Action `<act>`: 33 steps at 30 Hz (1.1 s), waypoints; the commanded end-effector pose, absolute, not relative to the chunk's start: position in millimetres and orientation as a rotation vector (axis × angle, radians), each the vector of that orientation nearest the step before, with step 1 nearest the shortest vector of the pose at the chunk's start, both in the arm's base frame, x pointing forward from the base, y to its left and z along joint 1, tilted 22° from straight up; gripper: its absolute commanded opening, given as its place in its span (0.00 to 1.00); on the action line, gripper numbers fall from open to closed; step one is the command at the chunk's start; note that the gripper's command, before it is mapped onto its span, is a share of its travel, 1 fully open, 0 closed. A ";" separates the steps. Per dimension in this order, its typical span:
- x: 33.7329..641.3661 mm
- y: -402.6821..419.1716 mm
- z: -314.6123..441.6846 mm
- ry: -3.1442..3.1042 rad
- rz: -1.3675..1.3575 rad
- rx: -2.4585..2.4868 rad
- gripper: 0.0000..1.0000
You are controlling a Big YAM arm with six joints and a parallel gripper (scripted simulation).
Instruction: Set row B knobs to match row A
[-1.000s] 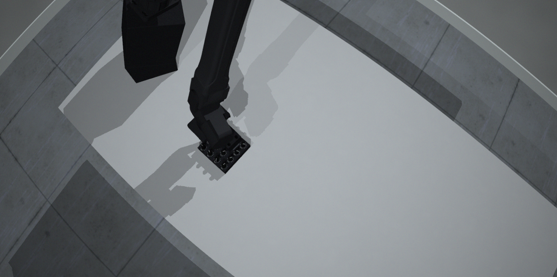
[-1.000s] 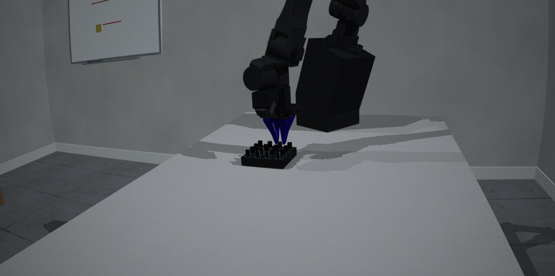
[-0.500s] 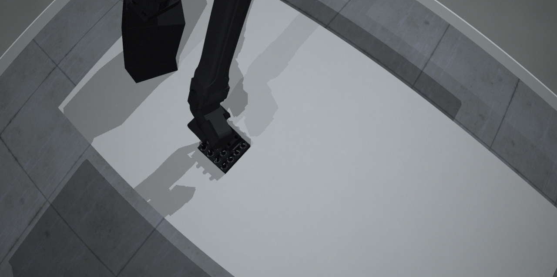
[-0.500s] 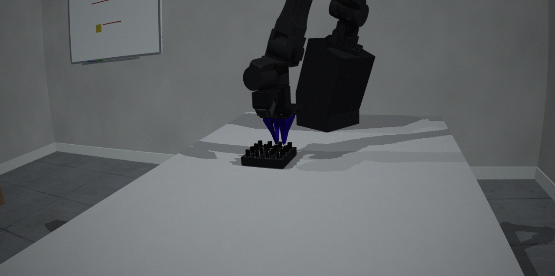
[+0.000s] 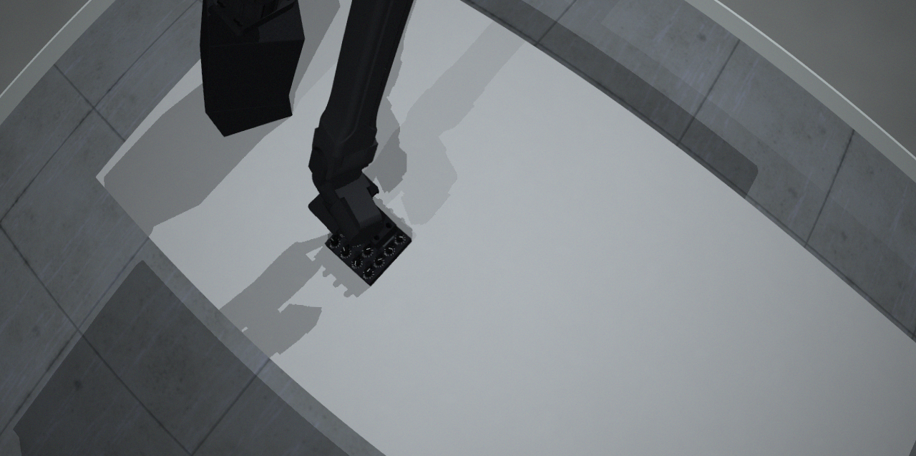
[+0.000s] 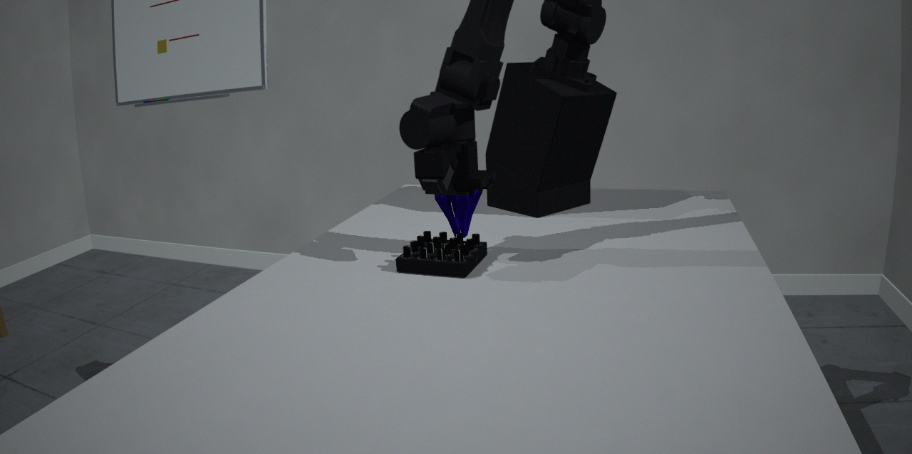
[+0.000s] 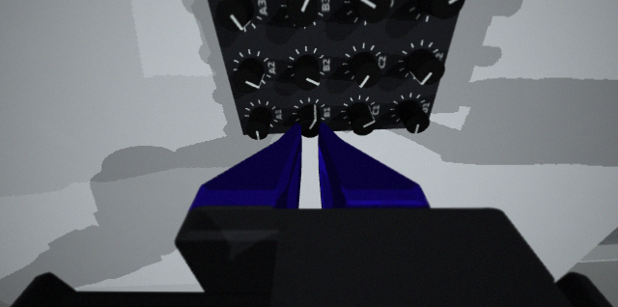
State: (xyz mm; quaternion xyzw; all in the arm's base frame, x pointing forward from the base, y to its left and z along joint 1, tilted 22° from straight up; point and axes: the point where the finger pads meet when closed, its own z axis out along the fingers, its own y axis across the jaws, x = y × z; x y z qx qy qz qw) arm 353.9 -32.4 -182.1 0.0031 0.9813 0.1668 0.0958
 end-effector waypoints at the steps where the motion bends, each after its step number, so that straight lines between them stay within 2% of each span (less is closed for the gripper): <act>1: 362.8 -32.2 -183.7 2.895 0.483 0.007 0.07; 33: 362.8 -32.1 -183.7 2.890 0.476 -0.045 0.07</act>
